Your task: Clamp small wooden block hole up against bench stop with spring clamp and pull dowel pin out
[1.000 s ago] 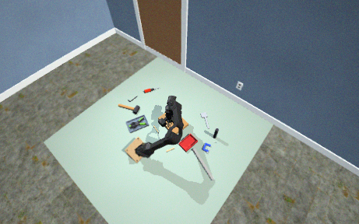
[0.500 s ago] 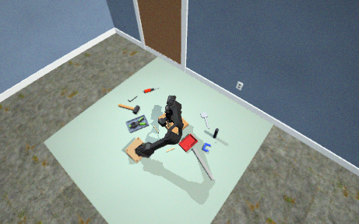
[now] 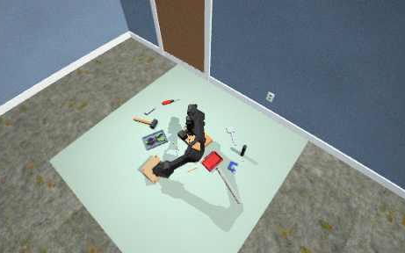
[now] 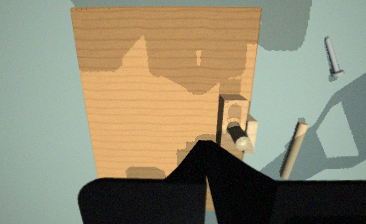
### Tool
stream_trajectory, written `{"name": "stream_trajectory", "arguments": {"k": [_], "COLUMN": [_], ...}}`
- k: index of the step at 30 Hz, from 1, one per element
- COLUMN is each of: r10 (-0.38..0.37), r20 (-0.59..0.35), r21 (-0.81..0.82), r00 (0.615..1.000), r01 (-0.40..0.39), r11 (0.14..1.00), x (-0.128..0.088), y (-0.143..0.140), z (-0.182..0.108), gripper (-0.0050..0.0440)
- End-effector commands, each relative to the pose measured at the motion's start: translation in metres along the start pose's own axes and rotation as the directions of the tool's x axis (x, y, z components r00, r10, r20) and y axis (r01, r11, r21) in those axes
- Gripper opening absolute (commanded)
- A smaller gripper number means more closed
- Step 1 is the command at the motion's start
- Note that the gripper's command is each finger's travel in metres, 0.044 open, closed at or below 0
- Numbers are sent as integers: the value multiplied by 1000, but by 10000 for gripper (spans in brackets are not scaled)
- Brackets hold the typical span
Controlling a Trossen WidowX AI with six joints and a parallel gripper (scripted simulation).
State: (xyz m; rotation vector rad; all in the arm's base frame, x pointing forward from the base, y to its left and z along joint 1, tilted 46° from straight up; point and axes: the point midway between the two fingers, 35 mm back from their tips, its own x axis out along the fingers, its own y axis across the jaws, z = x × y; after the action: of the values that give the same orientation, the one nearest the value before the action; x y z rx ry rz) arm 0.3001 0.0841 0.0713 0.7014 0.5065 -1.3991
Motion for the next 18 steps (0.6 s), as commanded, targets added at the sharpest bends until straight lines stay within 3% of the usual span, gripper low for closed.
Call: {"name": "stream_trajectory", "arguments": {"k": [1,8,18], "r10": [-3,-3,0], "r20": [-2,1,2], "r21": [4,4,-2], "r00": [1000,1000,1000], "r01": [3,3,0], "r11": [1000,1000,1000], "x": [-7,-23,-19], "y": [1,0,-1], "z": [0,0,0], "gripper": [0,0,0]}}
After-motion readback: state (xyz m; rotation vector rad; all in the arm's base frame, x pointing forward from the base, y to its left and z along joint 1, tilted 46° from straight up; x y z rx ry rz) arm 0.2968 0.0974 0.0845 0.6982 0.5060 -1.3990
